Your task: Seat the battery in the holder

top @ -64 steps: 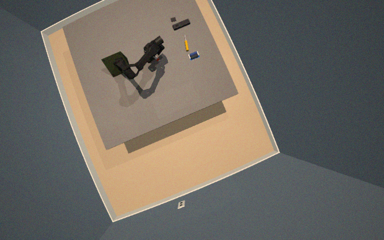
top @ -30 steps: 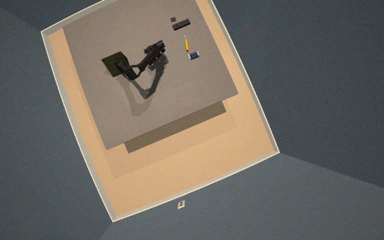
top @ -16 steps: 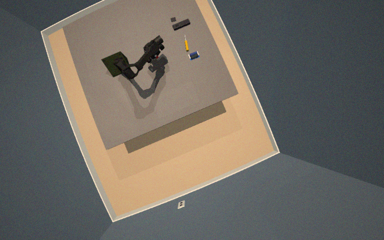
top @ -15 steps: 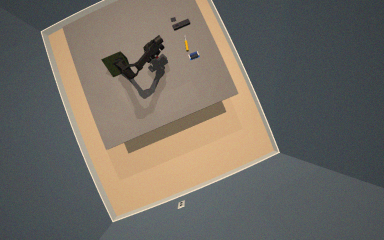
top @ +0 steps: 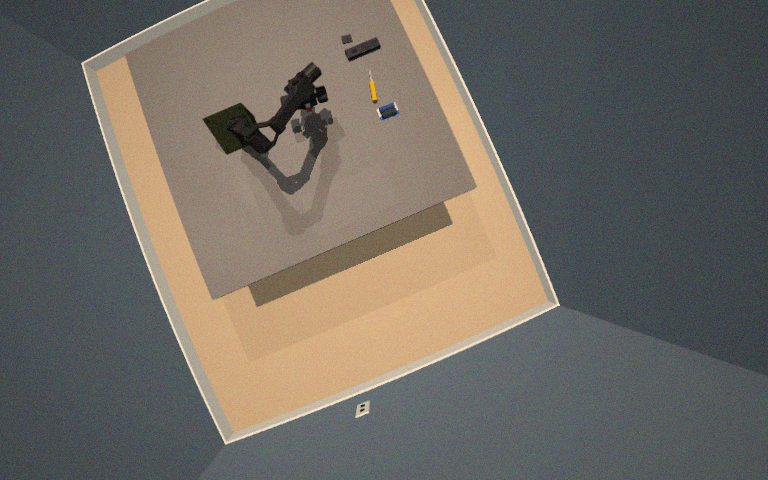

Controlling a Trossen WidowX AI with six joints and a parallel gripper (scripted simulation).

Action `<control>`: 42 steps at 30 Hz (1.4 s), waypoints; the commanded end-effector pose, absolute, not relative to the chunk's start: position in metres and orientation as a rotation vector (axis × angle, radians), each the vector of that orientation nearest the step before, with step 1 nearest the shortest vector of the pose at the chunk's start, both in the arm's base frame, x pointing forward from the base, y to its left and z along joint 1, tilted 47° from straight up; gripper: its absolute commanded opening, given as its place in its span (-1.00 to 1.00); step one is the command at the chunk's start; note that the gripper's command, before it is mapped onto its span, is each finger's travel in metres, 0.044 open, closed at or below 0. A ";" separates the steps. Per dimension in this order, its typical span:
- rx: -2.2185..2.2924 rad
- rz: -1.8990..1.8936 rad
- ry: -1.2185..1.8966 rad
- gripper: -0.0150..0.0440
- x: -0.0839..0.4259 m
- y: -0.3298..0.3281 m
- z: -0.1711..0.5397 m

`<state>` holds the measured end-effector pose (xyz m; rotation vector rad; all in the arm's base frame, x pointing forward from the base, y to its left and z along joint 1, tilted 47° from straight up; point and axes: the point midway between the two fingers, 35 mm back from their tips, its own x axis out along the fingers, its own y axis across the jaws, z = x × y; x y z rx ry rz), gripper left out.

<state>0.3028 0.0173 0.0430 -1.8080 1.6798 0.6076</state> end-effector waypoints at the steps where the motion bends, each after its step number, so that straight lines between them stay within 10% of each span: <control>1: -1.699 0.477 1.682 -0.24 0.300 0.024 0.038; 42: -0.573 -0.665 1.344 -0.24 0.269 0.079 0.001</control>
